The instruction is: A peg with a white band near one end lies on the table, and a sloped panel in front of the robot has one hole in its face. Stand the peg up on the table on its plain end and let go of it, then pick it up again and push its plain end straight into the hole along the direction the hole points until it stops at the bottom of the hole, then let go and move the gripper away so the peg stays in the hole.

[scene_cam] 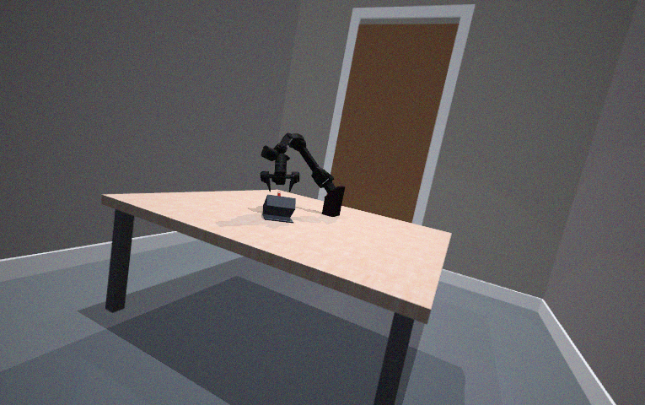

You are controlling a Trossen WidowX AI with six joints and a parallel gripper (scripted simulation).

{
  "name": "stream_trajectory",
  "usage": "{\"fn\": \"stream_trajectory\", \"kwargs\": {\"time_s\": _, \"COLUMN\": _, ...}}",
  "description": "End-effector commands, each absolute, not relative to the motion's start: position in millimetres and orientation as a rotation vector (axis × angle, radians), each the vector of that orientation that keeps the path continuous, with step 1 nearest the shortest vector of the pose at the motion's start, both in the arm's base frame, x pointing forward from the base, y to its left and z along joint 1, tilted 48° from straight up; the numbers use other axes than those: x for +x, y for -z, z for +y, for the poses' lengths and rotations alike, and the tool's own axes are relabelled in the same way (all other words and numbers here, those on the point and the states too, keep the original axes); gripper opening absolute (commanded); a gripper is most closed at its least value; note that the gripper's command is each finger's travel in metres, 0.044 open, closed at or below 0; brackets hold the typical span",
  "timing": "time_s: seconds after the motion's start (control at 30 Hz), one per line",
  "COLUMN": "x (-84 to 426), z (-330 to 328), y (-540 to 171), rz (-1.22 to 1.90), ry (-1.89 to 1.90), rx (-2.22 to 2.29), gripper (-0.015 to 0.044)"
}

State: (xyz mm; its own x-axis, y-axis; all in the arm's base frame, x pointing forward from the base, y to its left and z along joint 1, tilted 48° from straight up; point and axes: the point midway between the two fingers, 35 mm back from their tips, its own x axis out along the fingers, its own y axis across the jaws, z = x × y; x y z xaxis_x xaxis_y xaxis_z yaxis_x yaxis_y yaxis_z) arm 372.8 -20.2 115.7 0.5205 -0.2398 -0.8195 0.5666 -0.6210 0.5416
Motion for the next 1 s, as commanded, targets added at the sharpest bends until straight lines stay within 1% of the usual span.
{"fn": "stream_trajectory", "kwargs": {"time_s": 0.0, "x": 369.9, "z": -17.6, "y": -124.9, "rz": 0.263, "ry": 1.190, "rx": 1.916, "gripper": 0.0440}}
{"fn": "stream_trajectory", "kwargs": {"time_s": 0.97, "x": 341.3, "z": -5.0, "y": -162.7, "rz": 0.270, "ry": 1.188, "rx": 1.915, "gripper": 0.0440}}
